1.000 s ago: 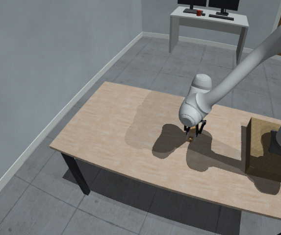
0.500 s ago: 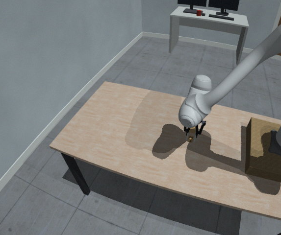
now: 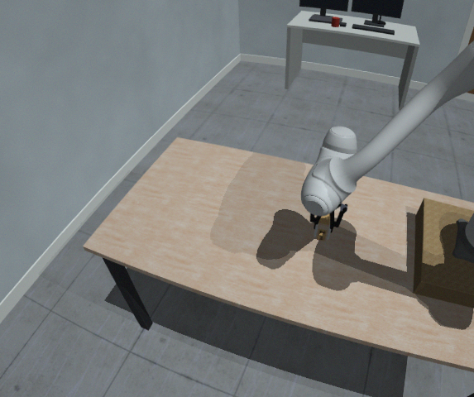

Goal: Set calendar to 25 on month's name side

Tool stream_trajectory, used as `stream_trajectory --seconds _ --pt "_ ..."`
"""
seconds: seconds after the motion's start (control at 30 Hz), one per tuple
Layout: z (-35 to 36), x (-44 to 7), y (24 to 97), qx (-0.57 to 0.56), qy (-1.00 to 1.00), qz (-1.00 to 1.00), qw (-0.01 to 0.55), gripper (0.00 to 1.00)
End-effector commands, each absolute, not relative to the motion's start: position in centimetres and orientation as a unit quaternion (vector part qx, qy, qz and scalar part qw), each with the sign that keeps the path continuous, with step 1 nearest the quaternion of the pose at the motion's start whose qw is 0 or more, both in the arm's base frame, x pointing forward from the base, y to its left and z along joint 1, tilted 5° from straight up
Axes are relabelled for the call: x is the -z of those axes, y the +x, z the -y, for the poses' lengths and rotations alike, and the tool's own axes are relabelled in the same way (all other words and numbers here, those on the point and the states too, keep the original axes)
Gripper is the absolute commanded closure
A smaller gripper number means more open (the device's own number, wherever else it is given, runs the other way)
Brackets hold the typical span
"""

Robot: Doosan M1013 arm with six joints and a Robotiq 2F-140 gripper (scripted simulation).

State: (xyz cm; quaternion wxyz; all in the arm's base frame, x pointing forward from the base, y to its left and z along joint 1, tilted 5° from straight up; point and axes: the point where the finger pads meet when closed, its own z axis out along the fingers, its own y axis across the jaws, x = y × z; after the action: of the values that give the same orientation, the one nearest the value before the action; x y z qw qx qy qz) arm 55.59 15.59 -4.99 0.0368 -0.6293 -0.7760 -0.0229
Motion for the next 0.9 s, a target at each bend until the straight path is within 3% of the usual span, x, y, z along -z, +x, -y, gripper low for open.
stream_trajectory --seconds 0.0,0.43,0.47,0.87 --pt "-15.6 4.97 55.59 0.023 -0.629 0.776 0.037 0.65" --pt "-15.6 4.97 55.59 0.023 -0.629 0.776 0.037 0.65" --pt "-15.6 4.97 55.59 0.023 -0.629 0.776 0.037 0.76" --pt "-15.6 4.97 55.59 0.023 -0.629 0.776 0.037 0.76"
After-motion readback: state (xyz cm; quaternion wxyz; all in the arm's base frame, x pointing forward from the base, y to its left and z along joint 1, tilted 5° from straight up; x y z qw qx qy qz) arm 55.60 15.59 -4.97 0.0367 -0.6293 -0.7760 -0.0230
